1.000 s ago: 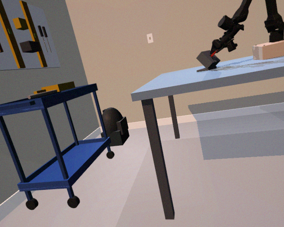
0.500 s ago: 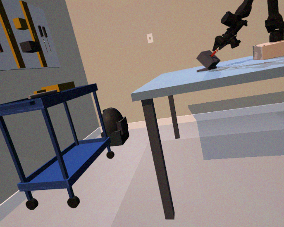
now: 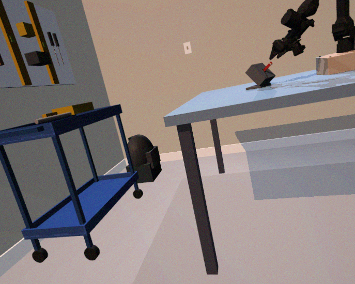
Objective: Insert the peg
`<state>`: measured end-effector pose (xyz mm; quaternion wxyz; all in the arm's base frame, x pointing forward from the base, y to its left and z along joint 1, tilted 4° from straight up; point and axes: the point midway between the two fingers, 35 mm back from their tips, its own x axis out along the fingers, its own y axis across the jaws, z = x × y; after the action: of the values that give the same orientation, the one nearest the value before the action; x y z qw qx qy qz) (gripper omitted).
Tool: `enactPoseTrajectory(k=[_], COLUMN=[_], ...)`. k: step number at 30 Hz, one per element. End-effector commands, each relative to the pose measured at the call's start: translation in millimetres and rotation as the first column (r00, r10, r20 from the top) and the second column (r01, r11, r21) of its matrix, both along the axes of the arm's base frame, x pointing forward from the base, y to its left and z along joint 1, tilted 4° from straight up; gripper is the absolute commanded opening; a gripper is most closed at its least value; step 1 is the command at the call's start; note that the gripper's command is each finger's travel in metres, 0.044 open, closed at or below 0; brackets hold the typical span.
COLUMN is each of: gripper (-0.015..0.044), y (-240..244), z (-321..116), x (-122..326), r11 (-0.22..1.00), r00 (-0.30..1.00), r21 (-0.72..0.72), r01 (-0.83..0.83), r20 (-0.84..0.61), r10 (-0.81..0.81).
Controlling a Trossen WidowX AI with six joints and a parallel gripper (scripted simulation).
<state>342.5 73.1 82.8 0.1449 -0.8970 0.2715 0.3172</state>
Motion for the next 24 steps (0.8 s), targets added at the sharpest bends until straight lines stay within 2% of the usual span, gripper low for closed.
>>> enactPoseTrajectory(k=[1, 24], gripper=[0.0440, 0.0440], y=[3.5, 18.4], z=[5.7, 26.9], x=[-4.7, -29.1], r11=[1.000, 1.000], r00=[1.000, 1.000], r21=[0.001, 0.000], r01=[0.003, -0.001], r20=[0.005, 0.007], r10=[-0.003, 0.001])
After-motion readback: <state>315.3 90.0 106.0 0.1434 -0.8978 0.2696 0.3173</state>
